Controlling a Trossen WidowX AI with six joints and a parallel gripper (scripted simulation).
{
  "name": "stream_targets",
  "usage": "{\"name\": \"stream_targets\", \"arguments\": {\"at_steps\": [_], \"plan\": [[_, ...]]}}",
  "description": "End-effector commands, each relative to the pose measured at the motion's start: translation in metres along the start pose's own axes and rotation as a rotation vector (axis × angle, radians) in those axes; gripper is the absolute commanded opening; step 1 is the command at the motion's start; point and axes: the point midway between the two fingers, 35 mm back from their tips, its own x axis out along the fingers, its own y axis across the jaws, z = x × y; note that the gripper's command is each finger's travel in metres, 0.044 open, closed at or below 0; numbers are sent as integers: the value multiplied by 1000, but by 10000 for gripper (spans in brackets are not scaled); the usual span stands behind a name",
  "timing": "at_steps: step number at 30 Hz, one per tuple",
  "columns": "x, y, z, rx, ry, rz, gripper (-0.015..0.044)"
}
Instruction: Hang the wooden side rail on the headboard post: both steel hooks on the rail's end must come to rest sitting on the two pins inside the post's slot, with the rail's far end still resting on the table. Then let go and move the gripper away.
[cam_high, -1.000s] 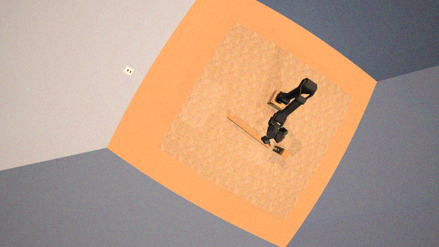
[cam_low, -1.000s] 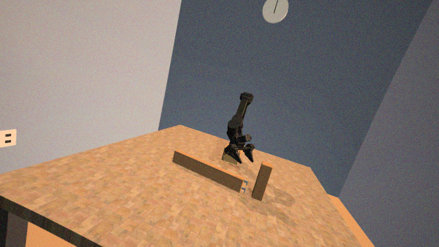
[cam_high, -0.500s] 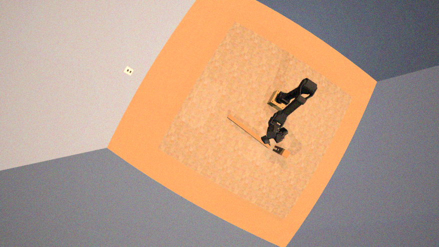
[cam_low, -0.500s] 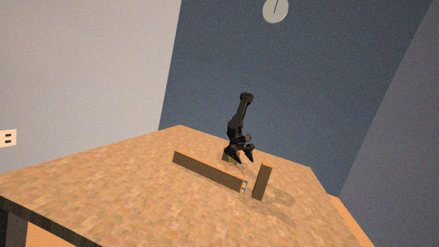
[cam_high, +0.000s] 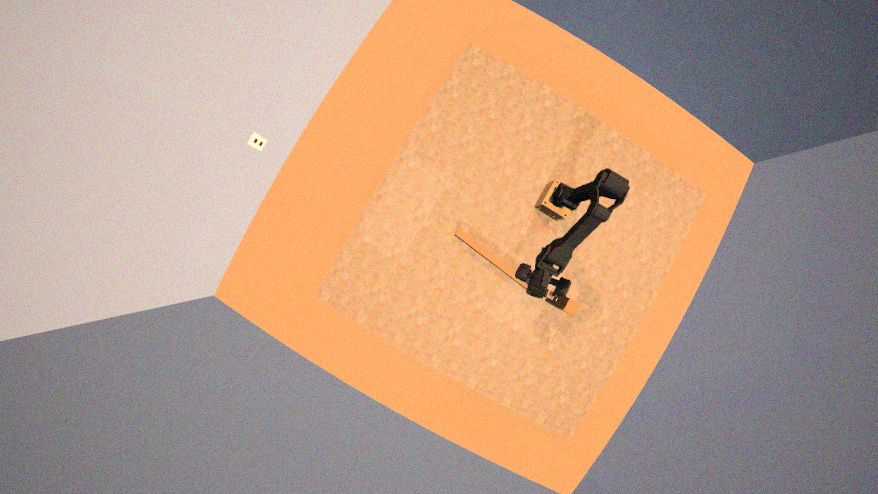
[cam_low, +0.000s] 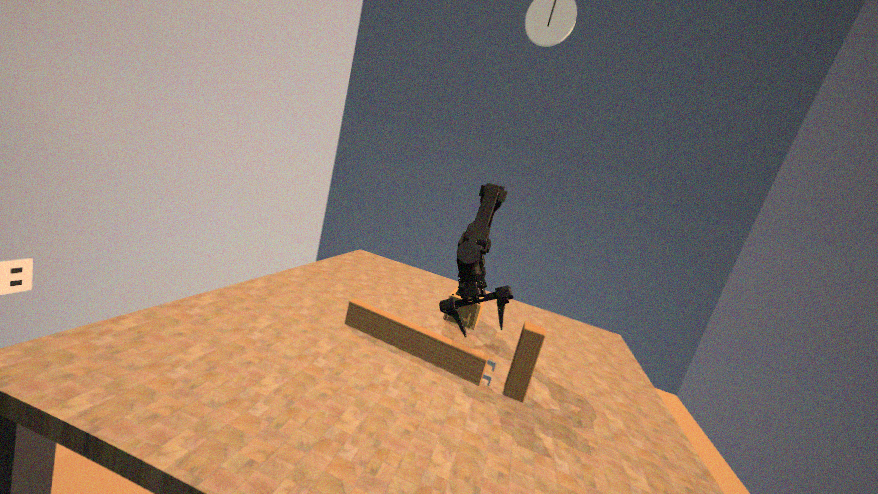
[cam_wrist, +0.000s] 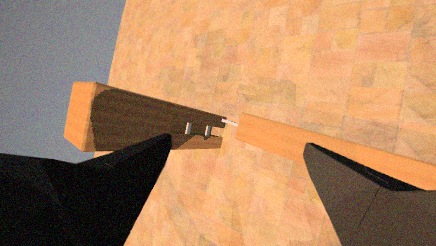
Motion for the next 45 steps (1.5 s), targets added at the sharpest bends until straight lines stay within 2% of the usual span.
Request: {"name": "stream_targets", "arguments": {"at_steps": [1,14,26,33,38,45], "plan": [[1,-3,8,207,34,-66,440],[-7,-15,21,984,66,-392,440],[-29,-21,29,1598,-121,-740,440],[-29,-22,28,1629,-139,-759,440],[-4,-38,16,1629,-139,-759,440],[6,-44,10,1629,-139,-759,440]]}}
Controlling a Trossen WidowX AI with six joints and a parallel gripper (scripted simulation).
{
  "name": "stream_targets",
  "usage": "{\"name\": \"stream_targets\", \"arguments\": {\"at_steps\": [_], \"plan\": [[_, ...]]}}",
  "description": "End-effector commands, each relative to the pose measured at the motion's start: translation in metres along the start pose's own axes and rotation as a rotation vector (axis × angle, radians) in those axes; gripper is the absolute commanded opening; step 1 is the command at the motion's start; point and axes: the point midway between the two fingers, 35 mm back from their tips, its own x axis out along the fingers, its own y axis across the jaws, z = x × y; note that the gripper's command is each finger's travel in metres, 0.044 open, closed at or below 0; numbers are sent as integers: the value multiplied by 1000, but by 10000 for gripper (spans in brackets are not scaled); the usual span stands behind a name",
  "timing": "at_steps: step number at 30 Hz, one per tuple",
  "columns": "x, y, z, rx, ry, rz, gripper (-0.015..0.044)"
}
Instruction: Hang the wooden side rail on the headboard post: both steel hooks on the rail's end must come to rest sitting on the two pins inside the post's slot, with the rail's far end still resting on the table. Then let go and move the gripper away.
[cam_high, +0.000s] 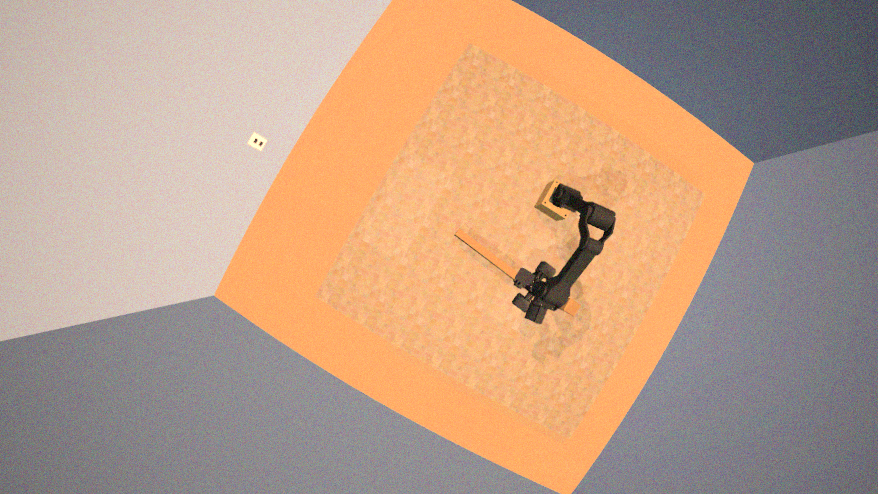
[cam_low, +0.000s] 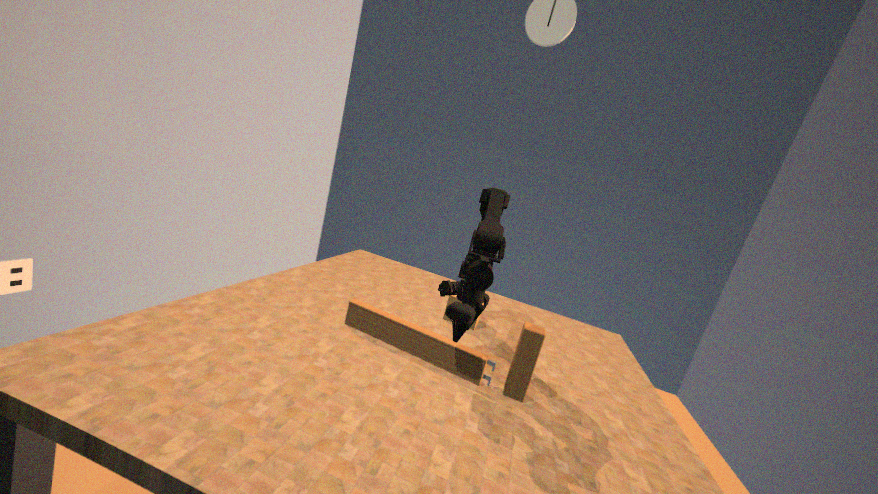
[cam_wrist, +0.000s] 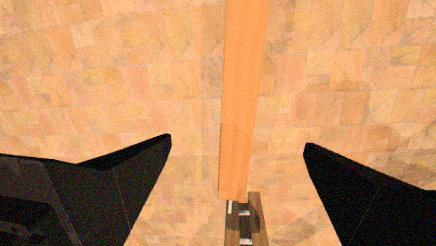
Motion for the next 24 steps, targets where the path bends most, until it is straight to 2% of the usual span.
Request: {"name": "stream_targets", "arguments": {"at_steps": [1,24], "plan": [[11,-1,1,4,-5,-2,440],[44,0,1,4,-5,-2,440]]}}
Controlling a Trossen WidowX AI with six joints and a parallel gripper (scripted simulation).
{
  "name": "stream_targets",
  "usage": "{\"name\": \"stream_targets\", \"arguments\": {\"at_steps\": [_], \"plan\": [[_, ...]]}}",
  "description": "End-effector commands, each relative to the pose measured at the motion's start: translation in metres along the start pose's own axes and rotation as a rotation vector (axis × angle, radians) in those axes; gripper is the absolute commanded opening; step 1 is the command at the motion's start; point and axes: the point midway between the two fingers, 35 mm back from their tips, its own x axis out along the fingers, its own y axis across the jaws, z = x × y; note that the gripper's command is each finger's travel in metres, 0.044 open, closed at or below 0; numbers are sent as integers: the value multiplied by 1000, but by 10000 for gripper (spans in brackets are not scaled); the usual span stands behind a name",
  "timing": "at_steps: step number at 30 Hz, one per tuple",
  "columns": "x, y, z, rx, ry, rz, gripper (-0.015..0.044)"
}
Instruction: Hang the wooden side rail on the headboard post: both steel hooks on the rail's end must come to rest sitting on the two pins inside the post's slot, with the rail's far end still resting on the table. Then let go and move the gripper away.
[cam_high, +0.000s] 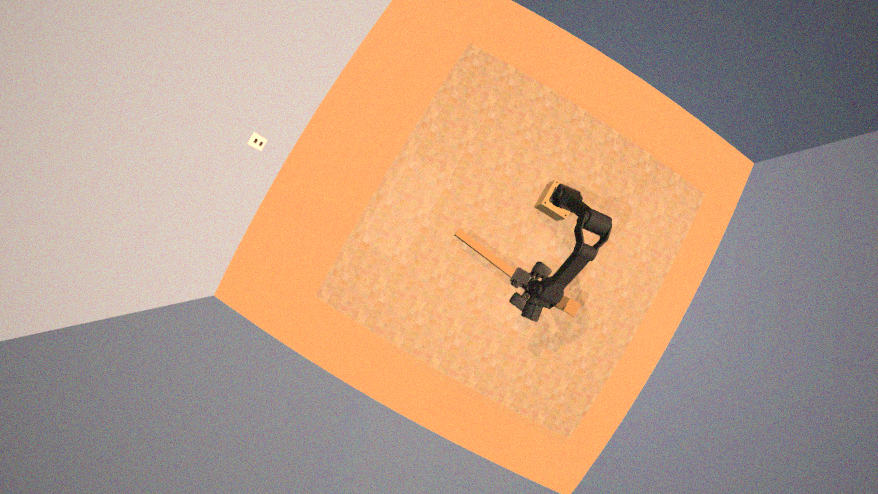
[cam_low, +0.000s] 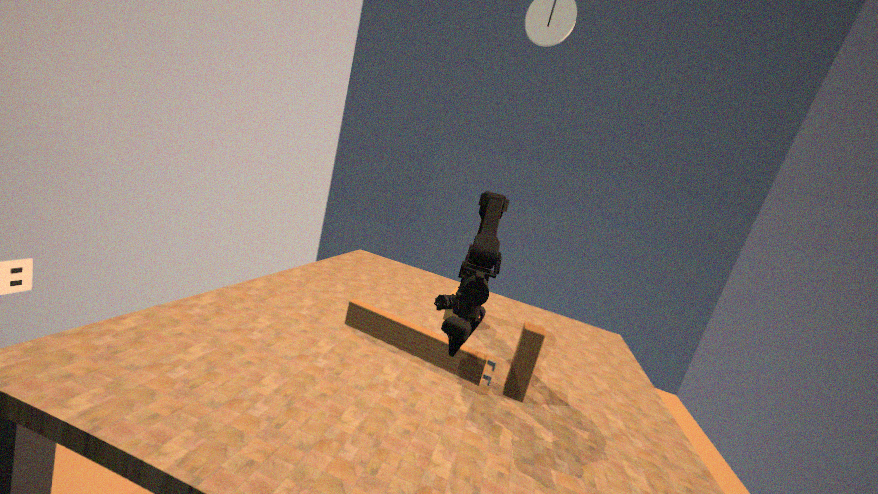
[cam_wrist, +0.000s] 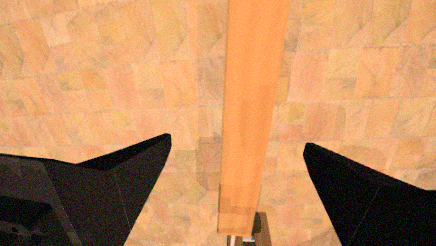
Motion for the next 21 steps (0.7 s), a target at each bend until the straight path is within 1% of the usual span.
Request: {"name": "stream_targets", "arguments": {"at_steps": [1,21], "plan": [[8,-2,1,4,-6,-7,440],[40,-4,2,4,-6,-7,440]]}}
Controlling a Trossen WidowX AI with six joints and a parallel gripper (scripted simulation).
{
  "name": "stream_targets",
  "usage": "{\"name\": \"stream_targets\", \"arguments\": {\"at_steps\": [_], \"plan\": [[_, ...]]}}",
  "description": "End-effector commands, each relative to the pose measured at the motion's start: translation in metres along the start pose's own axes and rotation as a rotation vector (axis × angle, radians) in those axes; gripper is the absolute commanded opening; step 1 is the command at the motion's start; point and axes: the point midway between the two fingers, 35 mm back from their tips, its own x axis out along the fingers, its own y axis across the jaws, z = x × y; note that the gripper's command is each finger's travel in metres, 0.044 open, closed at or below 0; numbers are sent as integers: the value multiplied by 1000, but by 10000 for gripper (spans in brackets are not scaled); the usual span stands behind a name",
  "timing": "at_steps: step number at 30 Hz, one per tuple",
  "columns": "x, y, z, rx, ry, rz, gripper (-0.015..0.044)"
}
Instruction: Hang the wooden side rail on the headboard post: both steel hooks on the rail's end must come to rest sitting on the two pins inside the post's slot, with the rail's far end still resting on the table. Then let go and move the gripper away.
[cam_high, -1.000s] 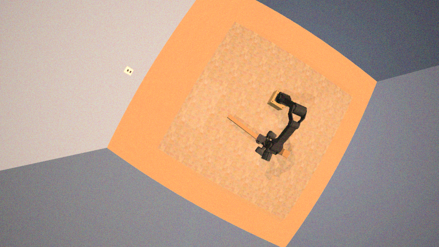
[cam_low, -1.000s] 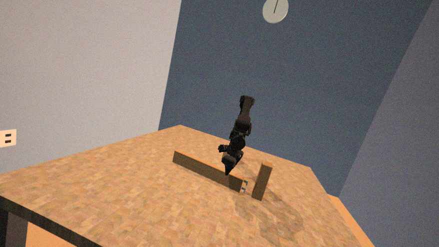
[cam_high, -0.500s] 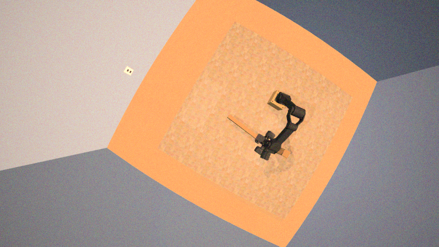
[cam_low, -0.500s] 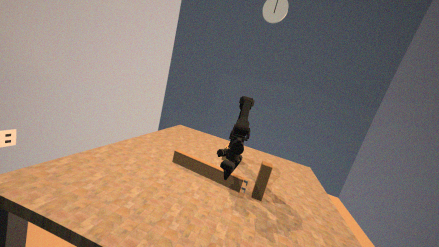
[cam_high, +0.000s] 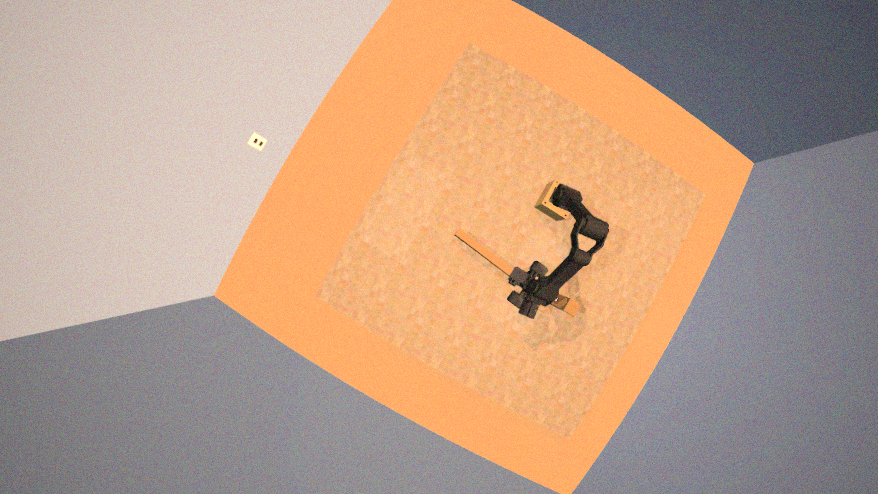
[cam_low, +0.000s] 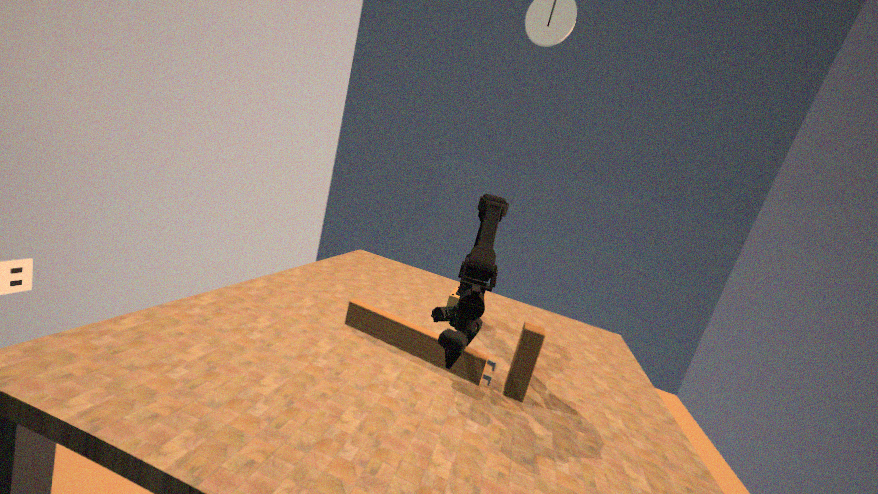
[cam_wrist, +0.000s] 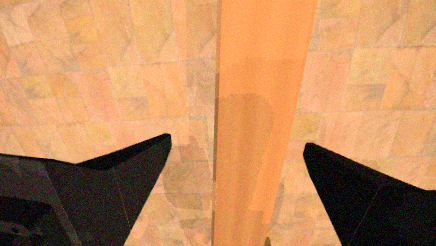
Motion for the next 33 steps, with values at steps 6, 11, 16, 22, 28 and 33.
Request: {"name": "stream_targets", "arguments": {"at_steps": [6,11,16,22,28,33], "plan": [[8,-3,2,4,-6,-7,387],[8,-3,2,4,-6,-7,256],[8,-3,2,4,-6,-7,125],[8,-3,2,4,-6,-7,65],[8,-3,2,4,-6,-7,0],[8,-3,2,-5,-6,-7,0]]}}
